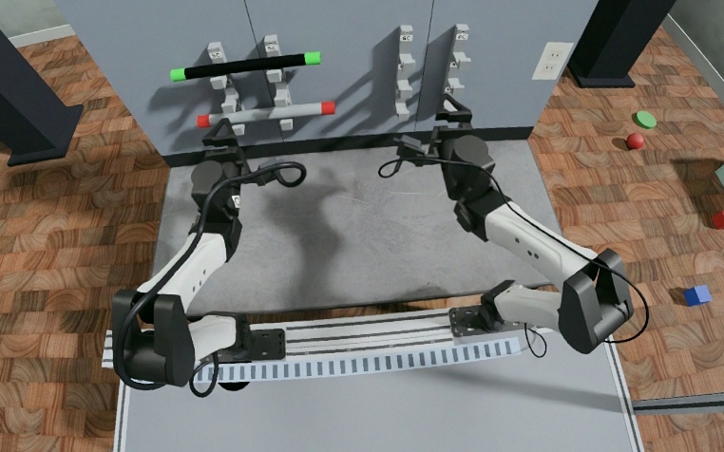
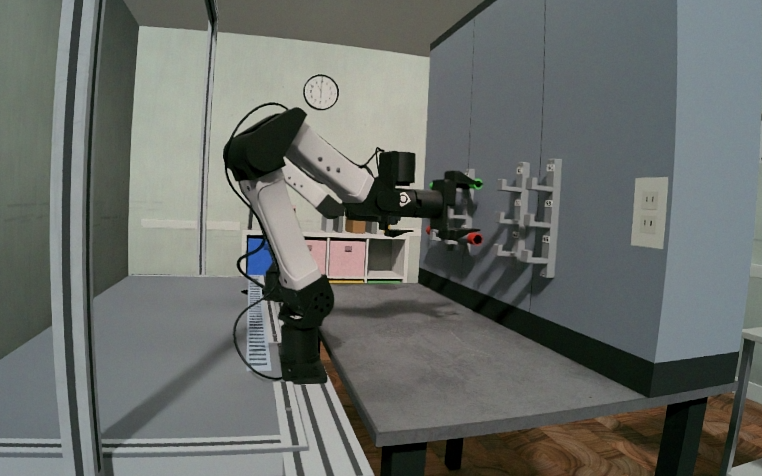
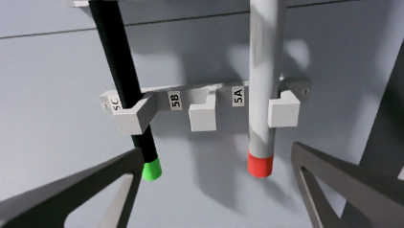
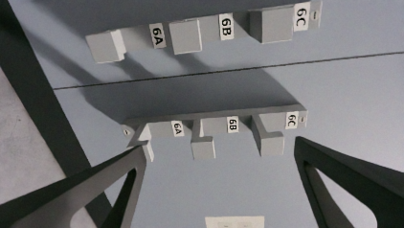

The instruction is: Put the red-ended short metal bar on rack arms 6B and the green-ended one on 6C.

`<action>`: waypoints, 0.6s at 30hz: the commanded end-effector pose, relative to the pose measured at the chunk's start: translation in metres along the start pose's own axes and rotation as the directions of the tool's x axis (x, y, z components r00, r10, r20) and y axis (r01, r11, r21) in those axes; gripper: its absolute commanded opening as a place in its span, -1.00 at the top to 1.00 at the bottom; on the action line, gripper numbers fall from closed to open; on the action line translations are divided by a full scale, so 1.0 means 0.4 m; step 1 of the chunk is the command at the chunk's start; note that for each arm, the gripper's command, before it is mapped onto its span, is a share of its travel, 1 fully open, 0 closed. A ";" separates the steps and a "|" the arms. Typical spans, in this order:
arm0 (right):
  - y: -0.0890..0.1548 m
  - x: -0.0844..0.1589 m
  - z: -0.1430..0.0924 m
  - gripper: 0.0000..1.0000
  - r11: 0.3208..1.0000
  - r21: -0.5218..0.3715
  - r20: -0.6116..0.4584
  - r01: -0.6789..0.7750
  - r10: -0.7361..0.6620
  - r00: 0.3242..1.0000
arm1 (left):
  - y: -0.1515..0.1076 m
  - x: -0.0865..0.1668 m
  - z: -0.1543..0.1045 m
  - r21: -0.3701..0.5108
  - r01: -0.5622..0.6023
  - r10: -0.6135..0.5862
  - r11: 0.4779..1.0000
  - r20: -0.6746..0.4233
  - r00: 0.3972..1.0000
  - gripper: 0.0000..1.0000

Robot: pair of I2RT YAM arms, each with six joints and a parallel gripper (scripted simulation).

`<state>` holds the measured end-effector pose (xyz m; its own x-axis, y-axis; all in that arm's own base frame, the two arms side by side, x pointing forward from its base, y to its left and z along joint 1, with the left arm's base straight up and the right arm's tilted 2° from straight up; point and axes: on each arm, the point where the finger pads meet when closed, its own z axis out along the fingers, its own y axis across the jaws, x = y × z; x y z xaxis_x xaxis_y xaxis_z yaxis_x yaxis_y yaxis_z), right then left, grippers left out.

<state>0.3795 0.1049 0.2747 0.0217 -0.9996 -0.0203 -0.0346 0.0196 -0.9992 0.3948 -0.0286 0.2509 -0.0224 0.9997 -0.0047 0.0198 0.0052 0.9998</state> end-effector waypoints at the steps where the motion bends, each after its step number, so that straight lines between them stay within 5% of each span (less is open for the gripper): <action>1: 0.013 0.003 0.001 -1.00 1.000 -0.004 -0.007 0.007 -0.007 1.000 | -0.003 0.001 0.006 -0.020 -0.004 0.004 1.000 0.022 1.000 -1.00; 18: 0.013 0.003 0.001 -1.00 1.000 -0.004 -0.007 0.007 -0.007 1.000 | -0.035 0.055 0.024 -0.020 -0.004 0.004 1.000 0.022 1.000 -1.00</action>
<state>0.3794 0.1049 0.2747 0.0217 -0.9996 -0.0203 -0.0345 0.0196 -0.9992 0.4021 -0.0068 0.2376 -0.0199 0.9998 -0.0066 0.0194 0.0070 0.9998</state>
